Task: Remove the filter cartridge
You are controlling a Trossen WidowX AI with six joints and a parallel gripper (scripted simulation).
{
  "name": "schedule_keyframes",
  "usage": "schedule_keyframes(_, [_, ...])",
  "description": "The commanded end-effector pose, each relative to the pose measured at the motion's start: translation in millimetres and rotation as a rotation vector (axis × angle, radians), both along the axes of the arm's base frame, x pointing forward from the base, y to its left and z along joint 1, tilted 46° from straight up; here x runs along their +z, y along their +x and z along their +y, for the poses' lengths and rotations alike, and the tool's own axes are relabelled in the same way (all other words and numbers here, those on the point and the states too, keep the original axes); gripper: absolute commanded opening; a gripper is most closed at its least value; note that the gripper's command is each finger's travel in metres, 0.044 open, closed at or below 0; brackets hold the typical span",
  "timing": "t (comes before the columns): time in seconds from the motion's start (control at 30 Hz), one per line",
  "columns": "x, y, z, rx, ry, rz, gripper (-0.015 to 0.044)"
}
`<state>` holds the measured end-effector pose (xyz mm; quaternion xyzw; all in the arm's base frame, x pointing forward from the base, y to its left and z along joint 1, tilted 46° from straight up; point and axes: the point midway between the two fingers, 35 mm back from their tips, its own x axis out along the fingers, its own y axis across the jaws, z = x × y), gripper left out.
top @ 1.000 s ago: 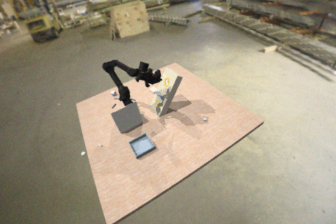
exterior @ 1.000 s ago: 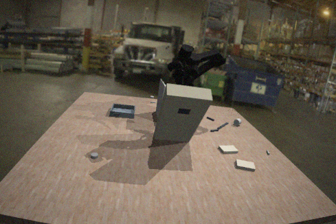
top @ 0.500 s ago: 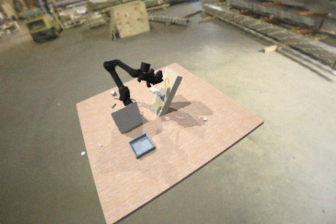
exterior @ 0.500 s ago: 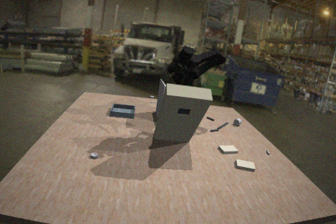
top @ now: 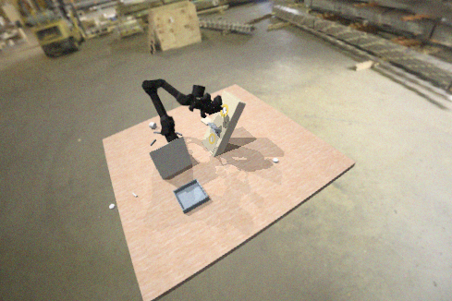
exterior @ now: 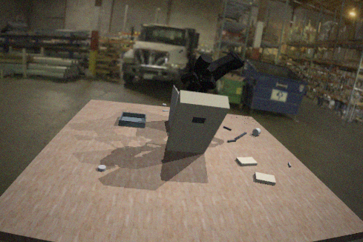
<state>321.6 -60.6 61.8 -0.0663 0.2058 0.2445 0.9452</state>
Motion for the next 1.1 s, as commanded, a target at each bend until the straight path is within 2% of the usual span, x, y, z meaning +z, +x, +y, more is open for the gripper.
schedule_keyframes(0.0, [-4.0,5.1,4.4,-0.003,0.004,0.005,0.0105])
schedule_keyframes(1.07, [-8.5,12.8,10.0,-0.004,0.007,0.001,0.0105])
